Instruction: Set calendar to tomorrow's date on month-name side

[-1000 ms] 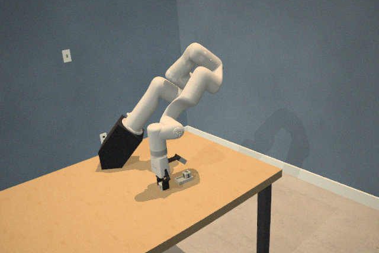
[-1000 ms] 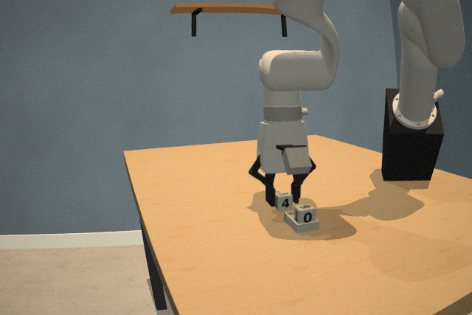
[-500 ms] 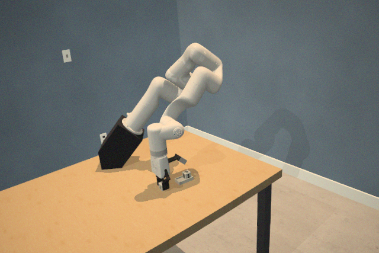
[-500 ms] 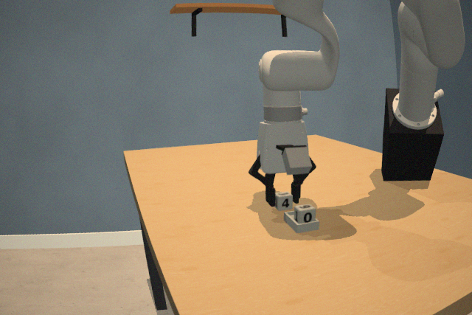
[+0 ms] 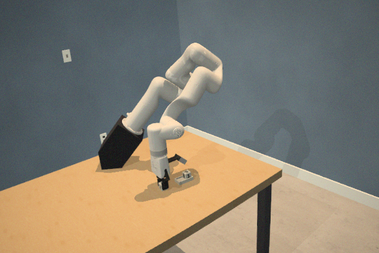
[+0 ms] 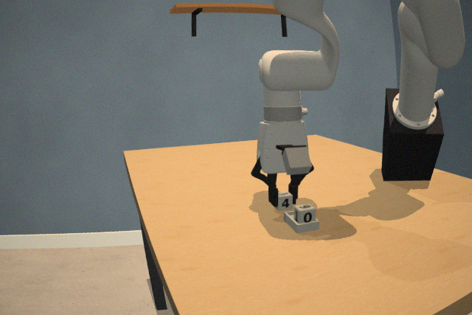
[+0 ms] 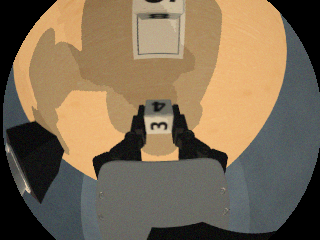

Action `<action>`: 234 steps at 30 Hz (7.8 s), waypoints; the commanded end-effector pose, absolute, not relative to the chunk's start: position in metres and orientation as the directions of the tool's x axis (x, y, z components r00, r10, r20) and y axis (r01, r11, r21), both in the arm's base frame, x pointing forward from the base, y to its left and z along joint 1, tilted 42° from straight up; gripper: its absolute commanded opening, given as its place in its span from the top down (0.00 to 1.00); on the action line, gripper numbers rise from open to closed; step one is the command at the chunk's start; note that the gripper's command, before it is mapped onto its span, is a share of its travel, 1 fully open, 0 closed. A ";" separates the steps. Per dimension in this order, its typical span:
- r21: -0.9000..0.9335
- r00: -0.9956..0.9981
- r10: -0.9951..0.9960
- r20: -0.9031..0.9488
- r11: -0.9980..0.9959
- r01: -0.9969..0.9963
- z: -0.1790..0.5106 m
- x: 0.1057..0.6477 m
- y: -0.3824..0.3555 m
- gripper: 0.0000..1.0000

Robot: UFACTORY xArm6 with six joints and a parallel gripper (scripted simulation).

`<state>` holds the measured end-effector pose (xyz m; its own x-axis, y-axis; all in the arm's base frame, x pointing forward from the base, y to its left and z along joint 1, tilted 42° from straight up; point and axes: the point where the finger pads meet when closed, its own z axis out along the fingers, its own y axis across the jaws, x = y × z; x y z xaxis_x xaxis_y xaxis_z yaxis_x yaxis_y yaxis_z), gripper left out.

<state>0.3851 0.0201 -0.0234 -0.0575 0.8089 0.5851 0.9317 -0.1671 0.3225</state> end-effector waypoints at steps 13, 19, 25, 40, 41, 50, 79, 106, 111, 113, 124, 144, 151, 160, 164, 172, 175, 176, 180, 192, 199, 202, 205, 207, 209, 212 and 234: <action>0.324 -0.057 0.809 0.584 -0.168 0.931 -0.023 0.386 0.020 0.71; 0.324 -0.057 0.809 0.584 -0.168 0.931 -0.023 0.386 0.020 0.71; 0.324 -0.057 0.809 0.584 -0.168 0.931 -0.023 0.386 0.020 0.71; 0.324 -0.057 0.809 0.584 -0.168 0.931 -0.001 0.375 0.003 0.71; 0.324 -0.057 0.809 0.584 -0.168 0.931 0.004 0.373 -0.001 0.71; 0.324 -0.057 0.809 0.584 -0.168 0.931 0.040 0.355 -0.028 0.71; 0.324 -0.058 0.810 0.584 -0.167 0.931 0.113 0.341 0.033 0.71; 0.324 -0.058 0.809 0.584 -0.167 0.931 0.096 0.349 0.046 0.71; 0.324 -0.058 0.810 0.584 -0.167 0.931 0.084 0.355 0.055 0.71; 0.324 -0.058 0.809 0.584 -0.167 0.931 0.082 0.356 0.057 0.71; 0.324 -0.058 0.809 0.584 -0.167 0.931 0.067 0.363 0.068 0.71; 0.324 -0.058 0.810 0.584 -0.167 0.931 0.066 0.364 0.069 0.71; 0.324 -0.058 0.810 0.584 -0.167 0.931 0.066 0.364 0.069 0.71; 0.324 -0.058 0.810 0.584 -0.167 0.931 0.066 0.364 0.069 0.71; 0.324 -0.058 0.810 0.584 -0.167 0.931 0.066 0.364 0.069 0.71; 0.324 -0.058 0.810 0.584 -0.167 0.931 0.066 0.364 0.069 0.71; 0.324 -0.058 0.809 0.584 -0.167 0.931 0.065 0.364 0.070 0.71; 0.324 -0.058 0.809 0.584 -0.167 0.931 0.065 0.364 0.070 0.71; 0.324 -0.058 0.810 0.584 -0.167 0.931 0.063 0.365 0.071 0.71; 0.324 -0.058 0.809 0.584 -0.167 0.931 0.057 0.368 0.076 0.71; 0.324 -0.058 0.810 0.584 -0.167 0.931 0.054 0.370 0.078 0.71; 0.324 -0.058 0.809 0.584 -0.167 0.931 0.052 0.370 0.080 0.71; 0.324 -0.058 0.810 0.584 -0.167 0.931 0.050 0.371 0.081 0.71; 0.324 -0.058 0.810 0.584 -0.167 0.931 0.049 0.372 0.082 0.71; 0.324 -0.058 0.809 0.584 -0.167 0.931 0.048 0.372 0.082 0.71; 0.324 -0.058 0.809 0.584 -0.167 0.931 0.048 0.373 0.083 0.71; 0.324 -0.058 0.810 0.584 -0.167 0.931 0.047 0.373 0.084 0.71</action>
